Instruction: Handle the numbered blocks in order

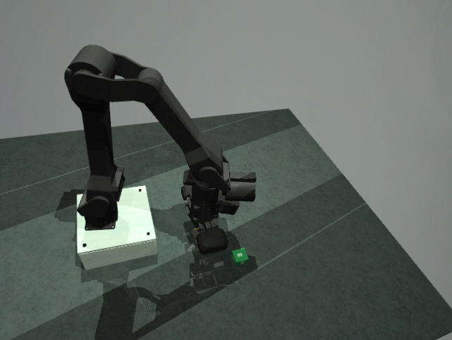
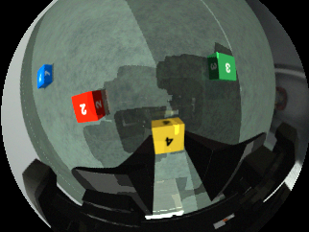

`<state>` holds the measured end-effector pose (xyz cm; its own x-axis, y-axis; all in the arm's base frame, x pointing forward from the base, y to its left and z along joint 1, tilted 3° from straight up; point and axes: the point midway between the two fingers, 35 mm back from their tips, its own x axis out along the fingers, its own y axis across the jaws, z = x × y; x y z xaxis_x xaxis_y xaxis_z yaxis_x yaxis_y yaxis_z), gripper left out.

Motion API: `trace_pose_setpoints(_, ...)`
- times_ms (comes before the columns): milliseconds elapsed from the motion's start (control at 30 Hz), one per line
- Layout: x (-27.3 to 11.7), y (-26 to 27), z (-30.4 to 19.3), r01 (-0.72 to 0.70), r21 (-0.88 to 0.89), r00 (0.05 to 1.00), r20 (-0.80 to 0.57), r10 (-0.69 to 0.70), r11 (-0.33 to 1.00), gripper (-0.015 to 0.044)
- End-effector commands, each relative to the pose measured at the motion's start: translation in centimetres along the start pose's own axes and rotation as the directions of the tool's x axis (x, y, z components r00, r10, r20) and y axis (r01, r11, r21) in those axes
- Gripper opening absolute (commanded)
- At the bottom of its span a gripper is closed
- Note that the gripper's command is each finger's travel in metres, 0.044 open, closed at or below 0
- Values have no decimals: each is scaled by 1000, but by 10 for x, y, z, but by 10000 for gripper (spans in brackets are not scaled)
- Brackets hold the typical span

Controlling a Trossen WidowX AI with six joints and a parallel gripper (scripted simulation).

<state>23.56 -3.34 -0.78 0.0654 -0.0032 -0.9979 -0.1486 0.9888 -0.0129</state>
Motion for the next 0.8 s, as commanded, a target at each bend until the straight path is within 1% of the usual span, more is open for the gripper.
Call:
trace_pose_setpoints(0,-5,-1,1,5,3,1000,4,-5,1000,120)
trace_pose_setpoints(533,-7,-1,1,5,3,1000,4,-5,1000,120)
trace_pose_setpoints(767,1,-1,1,5,3,1000,3,-5,1000,120)
